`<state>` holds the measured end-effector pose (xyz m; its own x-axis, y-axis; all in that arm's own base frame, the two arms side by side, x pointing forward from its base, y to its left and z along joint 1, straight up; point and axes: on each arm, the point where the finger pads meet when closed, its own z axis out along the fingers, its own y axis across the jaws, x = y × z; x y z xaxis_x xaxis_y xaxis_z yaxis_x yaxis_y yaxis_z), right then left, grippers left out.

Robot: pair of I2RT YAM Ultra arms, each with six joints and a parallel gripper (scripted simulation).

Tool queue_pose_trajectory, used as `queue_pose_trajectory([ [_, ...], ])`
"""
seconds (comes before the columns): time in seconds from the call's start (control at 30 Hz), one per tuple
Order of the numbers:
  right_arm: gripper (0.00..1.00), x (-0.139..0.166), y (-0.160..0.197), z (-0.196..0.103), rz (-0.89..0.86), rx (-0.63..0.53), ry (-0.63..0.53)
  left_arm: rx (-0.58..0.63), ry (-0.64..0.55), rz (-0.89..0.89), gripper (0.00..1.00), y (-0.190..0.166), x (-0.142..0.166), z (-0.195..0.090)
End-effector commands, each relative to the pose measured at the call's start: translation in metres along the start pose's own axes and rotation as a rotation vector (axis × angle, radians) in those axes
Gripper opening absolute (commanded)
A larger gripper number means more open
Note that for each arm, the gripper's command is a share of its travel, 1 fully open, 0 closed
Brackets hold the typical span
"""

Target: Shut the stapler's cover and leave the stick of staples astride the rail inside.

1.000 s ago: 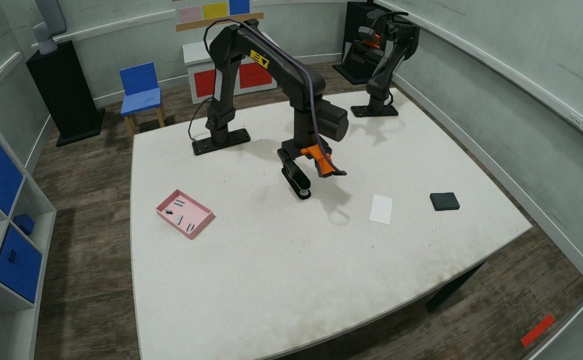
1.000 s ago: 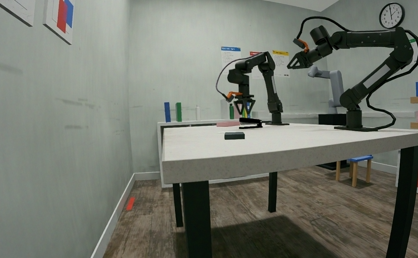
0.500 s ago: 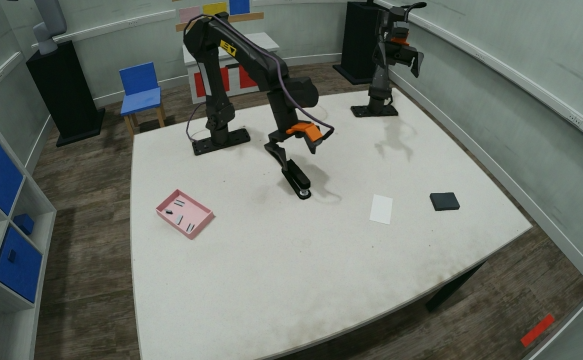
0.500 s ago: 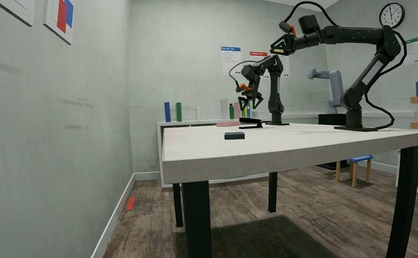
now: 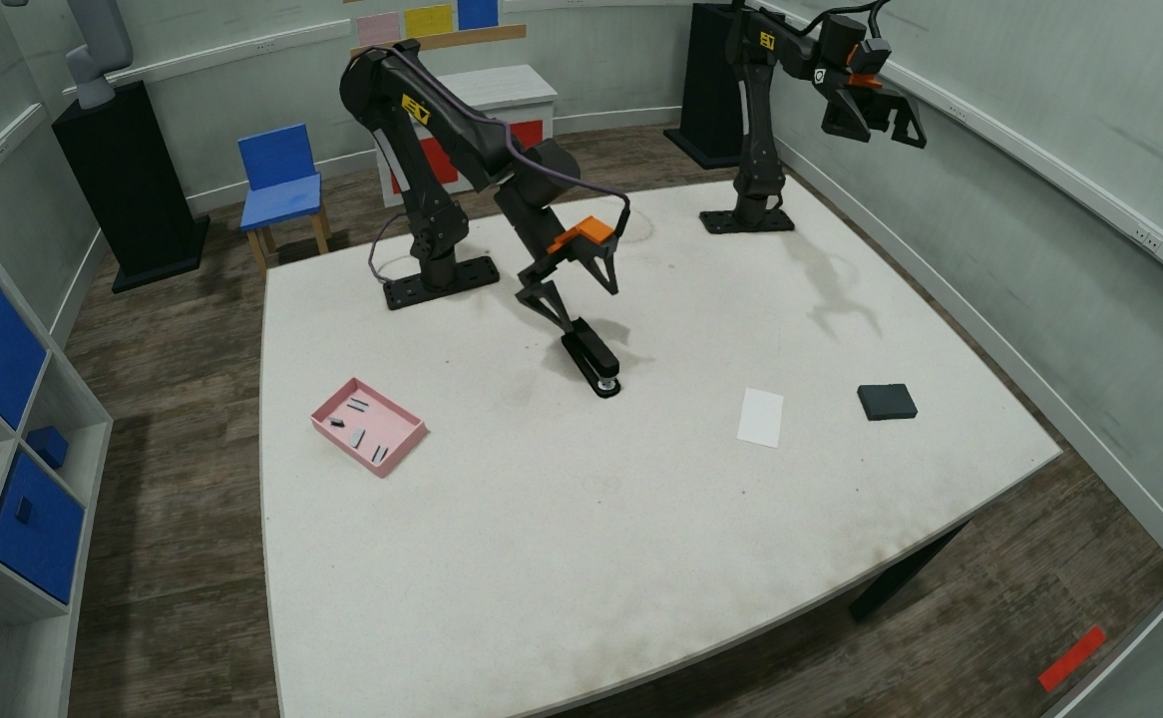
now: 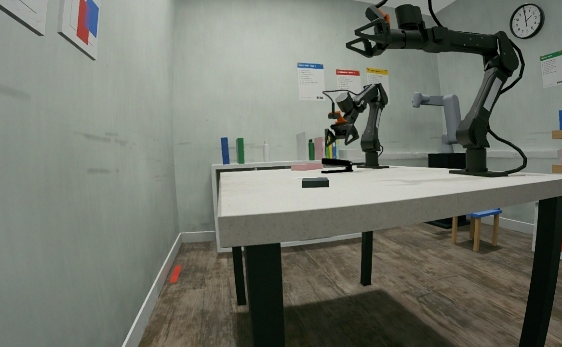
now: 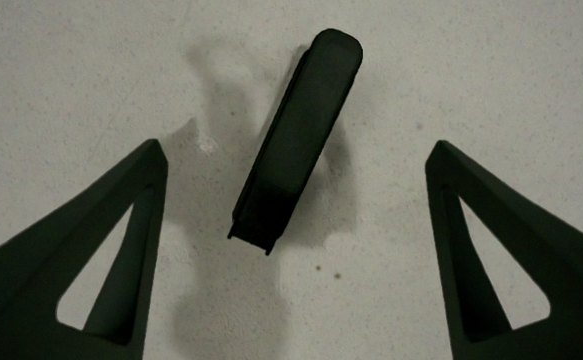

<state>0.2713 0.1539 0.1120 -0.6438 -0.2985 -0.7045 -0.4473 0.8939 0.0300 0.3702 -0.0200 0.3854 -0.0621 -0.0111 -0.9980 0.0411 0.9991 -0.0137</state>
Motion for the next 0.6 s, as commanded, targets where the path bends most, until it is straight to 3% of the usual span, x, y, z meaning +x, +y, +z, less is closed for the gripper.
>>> queue_pose_trajectory([
  [0.0, 1.0, -0.0266, 0.0027, -0.0079, -0.05, -0.043, -0.177, -0.019, -0.095, 0.022, 1.0, 0.0142, -0.0339, 0.0073],
  [0.57, 1.0, -0.0177, 0.0011, -0.0075, -0.045, -0.037, -0.165, -0.041, -0.075, 0.013, 1.0, 0.021, -0.0274, 0.0078],
])
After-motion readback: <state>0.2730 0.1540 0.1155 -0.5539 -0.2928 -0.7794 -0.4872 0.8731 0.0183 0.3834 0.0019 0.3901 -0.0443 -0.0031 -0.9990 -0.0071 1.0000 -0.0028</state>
